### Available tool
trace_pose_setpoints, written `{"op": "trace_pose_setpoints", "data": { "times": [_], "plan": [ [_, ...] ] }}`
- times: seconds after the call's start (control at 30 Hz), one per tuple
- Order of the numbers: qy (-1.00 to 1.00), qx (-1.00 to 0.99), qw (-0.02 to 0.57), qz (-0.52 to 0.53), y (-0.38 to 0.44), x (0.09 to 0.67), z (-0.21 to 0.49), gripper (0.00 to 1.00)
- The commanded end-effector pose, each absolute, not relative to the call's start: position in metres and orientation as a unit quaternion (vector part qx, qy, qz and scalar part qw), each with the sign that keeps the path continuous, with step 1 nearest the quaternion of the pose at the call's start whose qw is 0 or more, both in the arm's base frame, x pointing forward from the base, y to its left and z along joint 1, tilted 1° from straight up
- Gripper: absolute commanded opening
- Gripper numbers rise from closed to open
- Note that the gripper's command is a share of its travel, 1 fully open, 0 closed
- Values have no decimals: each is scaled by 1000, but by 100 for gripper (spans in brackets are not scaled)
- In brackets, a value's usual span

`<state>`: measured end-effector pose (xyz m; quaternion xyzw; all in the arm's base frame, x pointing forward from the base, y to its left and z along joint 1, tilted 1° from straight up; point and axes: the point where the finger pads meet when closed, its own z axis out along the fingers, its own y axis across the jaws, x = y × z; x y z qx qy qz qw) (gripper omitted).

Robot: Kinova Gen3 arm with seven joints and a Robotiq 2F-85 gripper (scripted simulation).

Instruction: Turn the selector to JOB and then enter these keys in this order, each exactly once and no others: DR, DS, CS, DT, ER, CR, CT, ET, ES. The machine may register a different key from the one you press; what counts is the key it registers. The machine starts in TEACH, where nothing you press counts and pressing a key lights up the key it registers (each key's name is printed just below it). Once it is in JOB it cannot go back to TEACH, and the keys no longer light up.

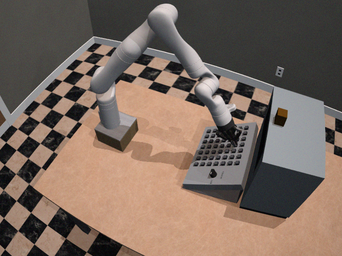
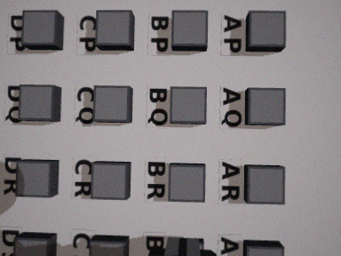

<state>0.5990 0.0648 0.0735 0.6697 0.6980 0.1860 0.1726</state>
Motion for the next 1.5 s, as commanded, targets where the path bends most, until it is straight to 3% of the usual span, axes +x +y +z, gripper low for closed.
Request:
{"op": "trace_pose_setpoints", "data": {
  "times": [0.0, 1.47],
  "plan": [
    [698, 670, 173, 187, 65, 600, 74, 10],
    [698, 670, 173, 187, 64, 584, 103, 10]
  ]
}}
